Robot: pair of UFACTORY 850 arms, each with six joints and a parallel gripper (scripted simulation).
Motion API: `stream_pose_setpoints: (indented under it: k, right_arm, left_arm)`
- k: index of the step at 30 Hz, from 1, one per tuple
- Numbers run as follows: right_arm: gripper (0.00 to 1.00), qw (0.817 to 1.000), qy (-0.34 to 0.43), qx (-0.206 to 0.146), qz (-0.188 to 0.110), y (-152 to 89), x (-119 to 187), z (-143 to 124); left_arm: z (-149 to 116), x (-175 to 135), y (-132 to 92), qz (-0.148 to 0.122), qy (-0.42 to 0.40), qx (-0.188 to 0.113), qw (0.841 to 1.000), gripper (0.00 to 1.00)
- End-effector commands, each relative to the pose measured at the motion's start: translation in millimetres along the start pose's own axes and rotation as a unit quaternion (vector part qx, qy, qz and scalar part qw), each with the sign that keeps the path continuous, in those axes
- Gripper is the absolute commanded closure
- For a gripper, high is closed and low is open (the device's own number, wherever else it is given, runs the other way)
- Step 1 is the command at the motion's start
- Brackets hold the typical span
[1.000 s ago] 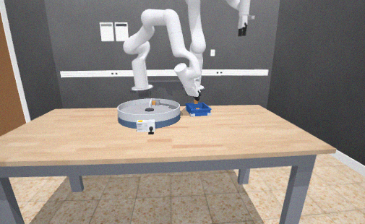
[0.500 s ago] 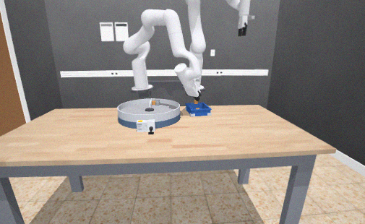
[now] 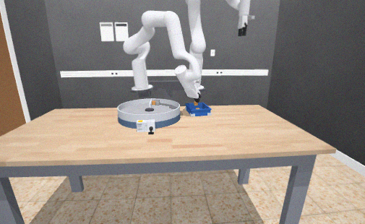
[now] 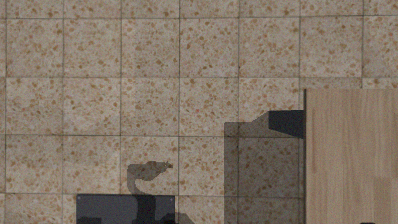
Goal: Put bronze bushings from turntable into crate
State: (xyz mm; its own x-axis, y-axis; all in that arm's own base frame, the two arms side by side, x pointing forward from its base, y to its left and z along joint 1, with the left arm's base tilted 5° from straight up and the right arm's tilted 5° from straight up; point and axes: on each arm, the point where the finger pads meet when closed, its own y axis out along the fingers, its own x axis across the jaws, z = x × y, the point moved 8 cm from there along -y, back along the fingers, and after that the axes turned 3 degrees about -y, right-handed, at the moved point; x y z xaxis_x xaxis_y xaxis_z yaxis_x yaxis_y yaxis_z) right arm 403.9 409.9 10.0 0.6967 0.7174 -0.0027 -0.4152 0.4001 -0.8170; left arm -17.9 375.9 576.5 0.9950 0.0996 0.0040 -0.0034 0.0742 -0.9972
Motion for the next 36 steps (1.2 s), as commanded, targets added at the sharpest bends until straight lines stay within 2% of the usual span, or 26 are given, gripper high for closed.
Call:
stream_pose_setpoints:
  k: [1, 18, 36]
  right_arm:
    - [1.0, 1.0, -0.001, 0.0, -0.001, 4, 1, -4]
    - [1.0, 1.0, -0.001, 0.0, -0.001, 21, 0, -18]
    - [1.0, 1.0, -0.001, 0.0, -0.001, 22, 0, -19]
  left_arm:
    - [0, 0, -1, 0.0, 0.0, 0.001, 1.0, 0.0]
    - [0, 0, -1, 0.0, 0.0, 0.001, 1.0, 0.0]
    - [0, 0, -1, 0.0, 0.0, 0.001, 1.0, 0.0]
